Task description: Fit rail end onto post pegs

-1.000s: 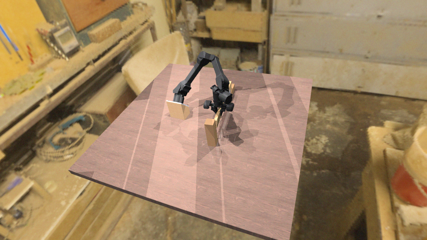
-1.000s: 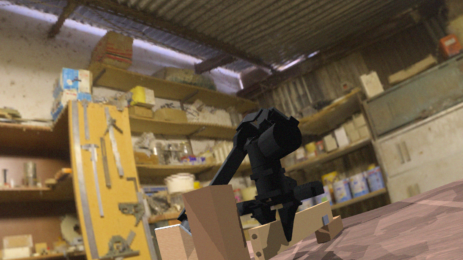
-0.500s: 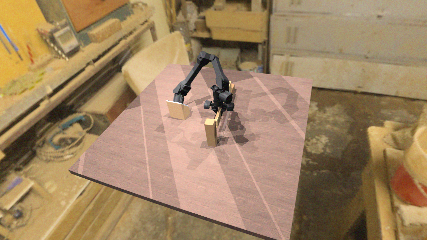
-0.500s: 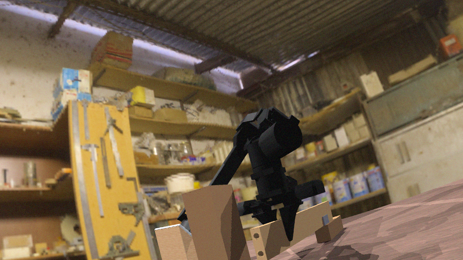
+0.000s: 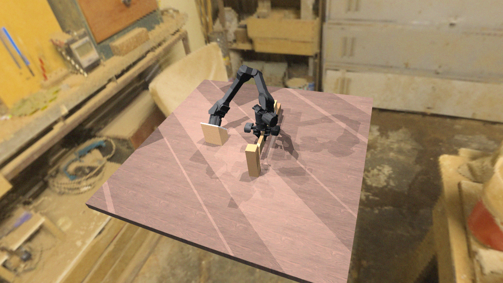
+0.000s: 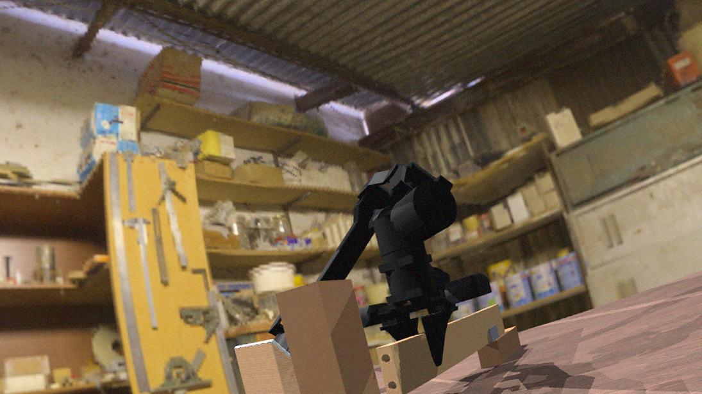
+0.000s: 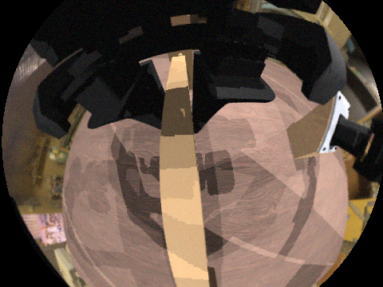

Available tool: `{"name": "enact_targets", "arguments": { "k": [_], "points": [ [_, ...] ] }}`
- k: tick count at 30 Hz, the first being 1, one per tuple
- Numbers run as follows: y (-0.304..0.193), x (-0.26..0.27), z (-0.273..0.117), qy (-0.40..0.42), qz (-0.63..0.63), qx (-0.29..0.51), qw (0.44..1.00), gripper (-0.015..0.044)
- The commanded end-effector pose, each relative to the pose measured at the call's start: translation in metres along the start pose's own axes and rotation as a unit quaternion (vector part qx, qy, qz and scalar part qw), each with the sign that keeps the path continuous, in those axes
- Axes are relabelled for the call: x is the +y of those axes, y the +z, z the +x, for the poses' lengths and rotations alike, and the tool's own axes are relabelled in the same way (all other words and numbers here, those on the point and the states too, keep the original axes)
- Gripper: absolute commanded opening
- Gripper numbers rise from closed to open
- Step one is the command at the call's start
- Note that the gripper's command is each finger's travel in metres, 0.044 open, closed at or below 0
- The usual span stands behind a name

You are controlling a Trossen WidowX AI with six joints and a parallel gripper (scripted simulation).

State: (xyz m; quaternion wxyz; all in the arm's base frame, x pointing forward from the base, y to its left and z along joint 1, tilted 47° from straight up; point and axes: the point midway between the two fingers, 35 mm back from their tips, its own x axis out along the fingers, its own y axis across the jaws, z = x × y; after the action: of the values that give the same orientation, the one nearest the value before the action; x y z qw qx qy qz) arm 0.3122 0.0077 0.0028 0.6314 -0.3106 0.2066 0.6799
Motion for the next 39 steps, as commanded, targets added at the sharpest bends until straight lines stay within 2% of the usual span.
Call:
{"name": "enact_targets", "arguments": {
  "k": [1, 39],
  "points": [
    [0.0, -0.0009, -0.0042, -0.005, -0.001, 0.001, 1.0, 0.0],
    [0.0, -0.0012, -0.0032, -0.005, -0.001, 0.001, 1.0, 0.0]
  ]
}}
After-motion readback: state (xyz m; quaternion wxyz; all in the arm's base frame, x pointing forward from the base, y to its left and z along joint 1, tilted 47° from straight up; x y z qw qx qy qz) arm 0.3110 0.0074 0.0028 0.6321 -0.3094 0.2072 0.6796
